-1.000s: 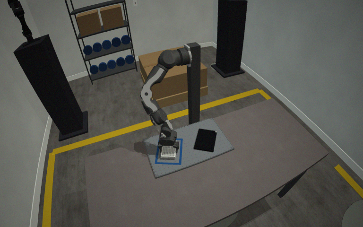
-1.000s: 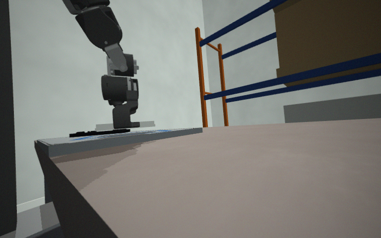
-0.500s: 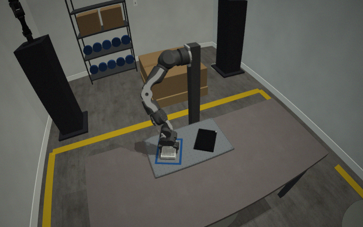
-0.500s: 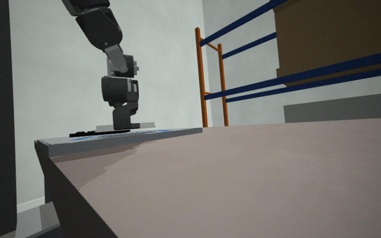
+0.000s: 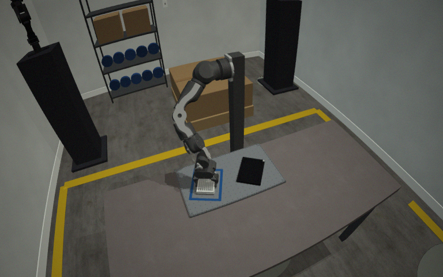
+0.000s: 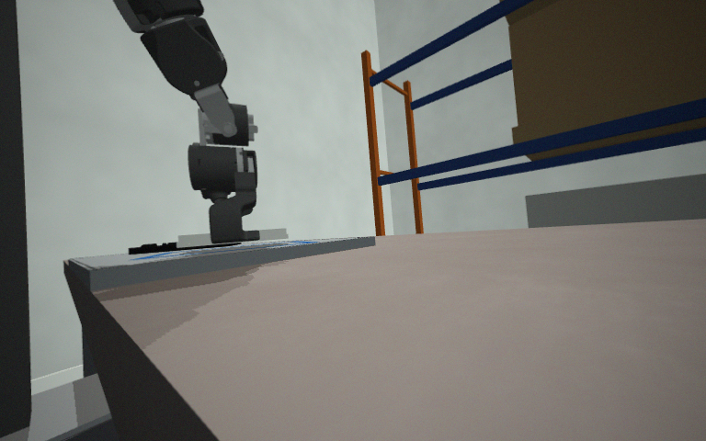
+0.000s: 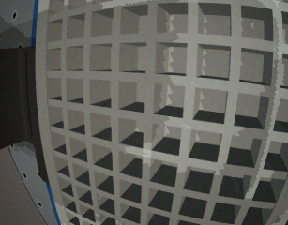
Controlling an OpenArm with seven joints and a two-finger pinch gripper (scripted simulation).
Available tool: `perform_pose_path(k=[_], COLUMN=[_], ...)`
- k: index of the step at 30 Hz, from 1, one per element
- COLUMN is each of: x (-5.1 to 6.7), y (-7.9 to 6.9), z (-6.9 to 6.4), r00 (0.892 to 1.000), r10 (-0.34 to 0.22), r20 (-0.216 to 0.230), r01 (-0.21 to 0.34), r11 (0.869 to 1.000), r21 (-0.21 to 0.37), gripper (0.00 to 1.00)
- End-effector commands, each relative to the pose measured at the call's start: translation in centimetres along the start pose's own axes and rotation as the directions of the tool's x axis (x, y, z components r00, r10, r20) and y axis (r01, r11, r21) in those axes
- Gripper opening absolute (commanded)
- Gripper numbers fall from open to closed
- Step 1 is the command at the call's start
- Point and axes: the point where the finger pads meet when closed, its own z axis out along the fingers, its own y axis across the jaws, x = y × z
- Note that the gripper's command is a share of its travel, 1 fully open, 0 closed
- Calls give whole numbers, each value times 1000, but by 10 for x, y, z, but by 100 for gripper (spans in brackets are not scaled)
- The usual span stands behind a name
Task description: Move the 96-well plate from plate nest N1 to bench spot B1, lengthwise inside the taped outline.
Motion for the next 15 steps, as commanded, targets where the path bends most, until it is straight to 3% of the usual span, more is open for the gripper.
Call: perform_pose_path(k=[1,15], x=[1,1], y=[1,1], z=[1,3], r00=[1000,1000], r10=[-4,-3], r20=[-4,-2], r01=[4,3], r11=[1000,1000], r21=[-5,-5], gripper=[0,0])
